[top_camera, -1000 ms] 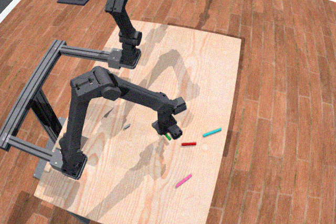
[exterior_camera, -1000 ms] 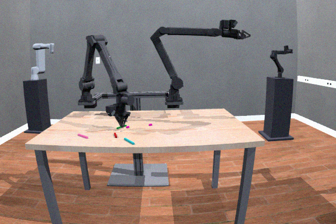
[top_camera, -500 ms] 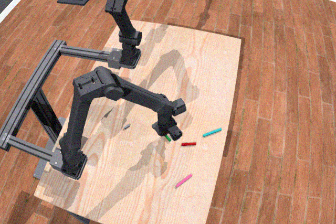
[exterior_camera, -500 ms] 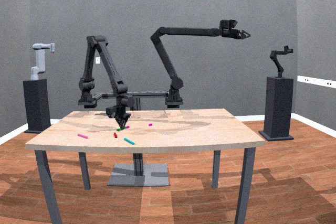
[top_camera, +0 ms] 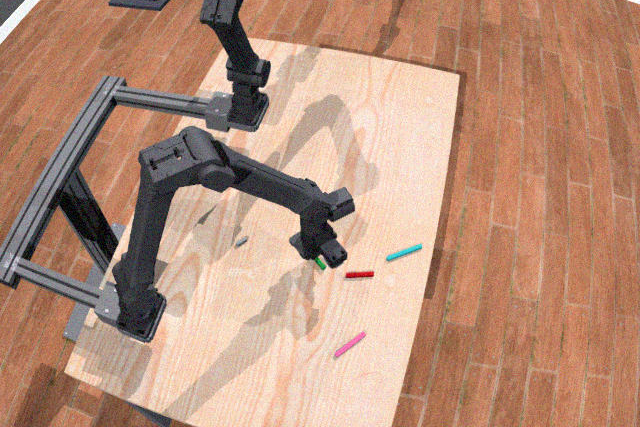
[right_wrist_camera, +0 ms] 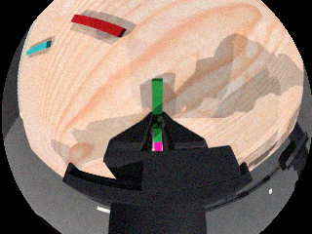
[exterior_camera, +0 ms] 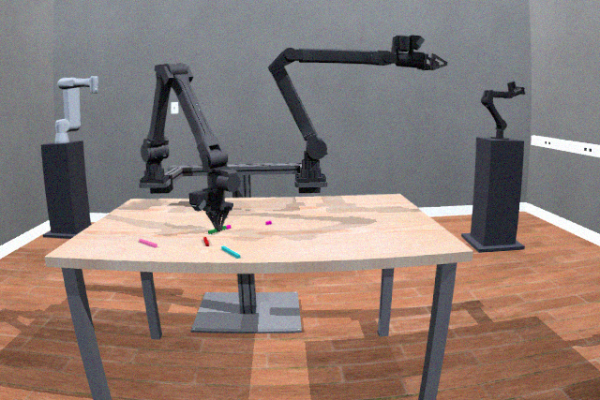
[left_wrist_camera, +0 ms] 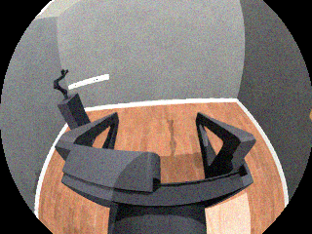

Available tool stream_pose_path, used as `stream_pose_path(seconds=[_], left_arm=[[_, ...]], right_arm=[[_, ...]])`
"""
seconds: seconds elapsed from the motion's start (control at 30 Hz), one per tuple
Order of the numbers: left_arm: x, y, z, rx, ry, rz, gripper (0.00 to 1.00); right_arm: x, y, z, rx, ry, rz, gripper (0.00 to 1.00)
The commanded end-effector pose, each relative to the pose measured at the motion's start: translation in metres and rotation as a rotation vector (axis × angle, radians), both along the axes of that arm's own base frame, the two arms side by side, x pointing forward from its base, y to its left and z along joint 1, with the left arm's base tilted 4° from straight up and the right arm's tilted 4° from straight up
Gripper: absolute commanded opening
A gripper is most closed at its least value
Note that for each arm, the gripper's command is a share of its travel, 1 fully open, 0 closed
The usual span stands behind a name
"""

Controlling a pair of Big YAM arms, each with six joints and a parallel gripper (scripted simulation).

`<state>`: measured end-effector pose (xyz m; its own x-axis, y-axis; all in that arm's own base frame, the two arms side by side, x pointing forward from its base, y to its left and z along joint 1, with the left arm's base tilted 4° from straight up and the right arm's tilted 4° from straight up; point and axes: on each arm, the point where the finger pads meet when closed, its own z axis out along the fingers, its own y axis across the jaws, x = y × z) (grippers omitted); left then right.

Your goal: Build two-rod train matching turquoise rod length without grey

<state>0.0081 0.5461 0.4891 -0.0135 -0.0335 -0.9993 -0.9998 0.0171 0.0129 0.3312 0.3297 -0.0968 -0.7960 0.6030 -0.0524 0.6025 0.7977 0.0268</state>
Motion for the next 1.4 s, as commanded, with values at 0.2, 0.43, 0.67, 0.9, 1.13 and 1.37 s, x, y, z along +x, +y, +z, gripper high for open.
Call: stream_pose_path(seconds=[0.2,0.43,0.67,0.9,1.13,1.37], left_arm=[[-0.003,-0.004,0.016,0.041,-0.013,0.009,1.0],[-0.003,-0.004,0.016,0.041,-0.013,0.009,1.0],[-0.003,-0.004,0.016,0.041,-0.013,0.009,1.0],[-0.003,-0.004,0.016,0.041,-0.013,0.009,1.0],[-0.003,-0.004,0.016,0.041,-0.013,0.009,1.0],[-0.003,-0.004,0.016,0.041,-0.013,0.009,1.0]], right_arm=[[0.013,0.002,0.003,0.018,-0.02,-0.006,0.04],[0.013,0.002,0.003,0.018,-0.02,-0.006,0.04],[0.013,0.002,0.003,0.018,-0.02,-0.006,0.04],[0.012,0.002,0.003,0.017,-0.02,-0.009,0.04],[0.009,0.001,0.003,0.016,-0.018,-0.014,0.04],[0.003,0.005,0.004,0.017,-0.019,-0.007,0.04]])
